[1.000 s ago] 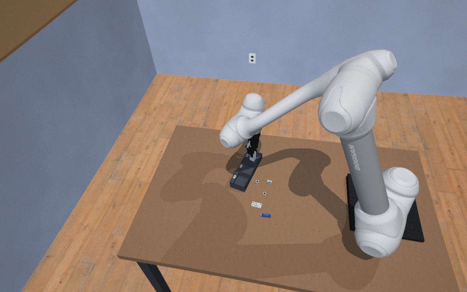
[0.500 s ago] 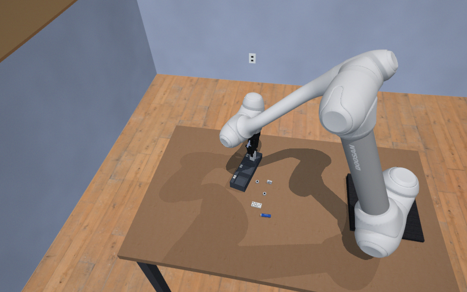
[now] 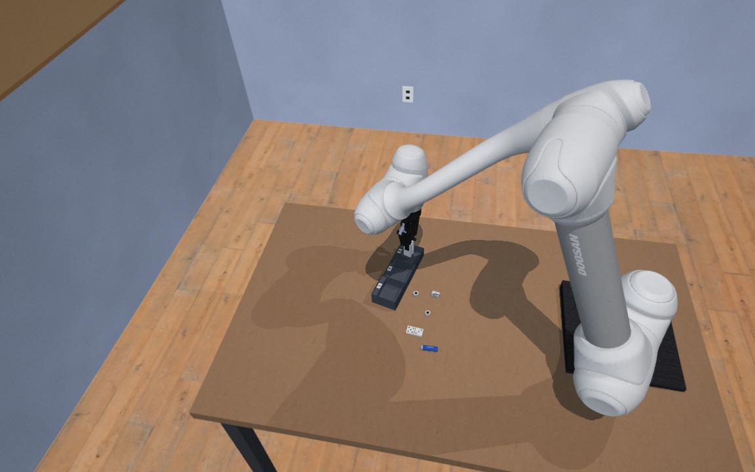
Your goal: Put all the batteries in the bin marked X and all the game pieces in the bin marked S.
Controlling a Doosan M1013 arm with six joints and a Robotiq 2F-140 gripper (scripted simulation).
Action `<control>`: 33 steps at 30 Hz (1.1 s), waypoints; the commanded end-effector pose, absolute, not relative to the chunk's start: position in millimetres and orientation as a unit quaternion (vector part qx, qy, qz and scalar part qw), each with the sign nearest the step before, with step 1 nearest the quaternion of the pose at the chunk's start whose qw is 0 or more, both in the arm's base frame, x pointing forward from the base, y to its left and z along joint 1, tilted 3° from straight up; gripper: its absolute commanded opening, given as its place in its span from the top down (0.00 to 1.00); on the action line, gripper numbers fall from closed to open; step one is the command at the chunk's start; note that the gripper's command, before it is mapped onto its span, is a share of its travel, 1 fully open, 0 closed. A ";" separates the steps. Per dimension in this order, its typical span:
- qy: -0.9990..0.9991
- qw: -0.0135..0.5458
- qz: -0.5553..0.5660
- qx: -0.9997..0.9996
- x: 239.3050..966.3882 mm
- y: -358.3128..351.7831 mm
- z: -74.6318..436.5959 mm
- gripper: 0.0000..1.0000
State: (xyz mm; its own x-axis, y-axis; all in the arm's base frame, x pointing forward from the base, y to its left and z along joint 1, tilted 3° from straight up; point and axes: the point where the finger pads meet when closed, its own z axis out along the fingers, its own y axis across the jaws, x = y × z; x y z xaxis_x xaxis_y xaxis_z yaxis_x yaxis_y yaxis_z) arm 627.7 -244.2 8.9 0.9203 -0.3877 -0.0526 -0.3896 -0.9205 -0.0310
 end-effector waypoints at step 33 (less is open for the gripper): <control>0.198 0.020 0.023 -0.980 653.3 -169.9 50.0 0.95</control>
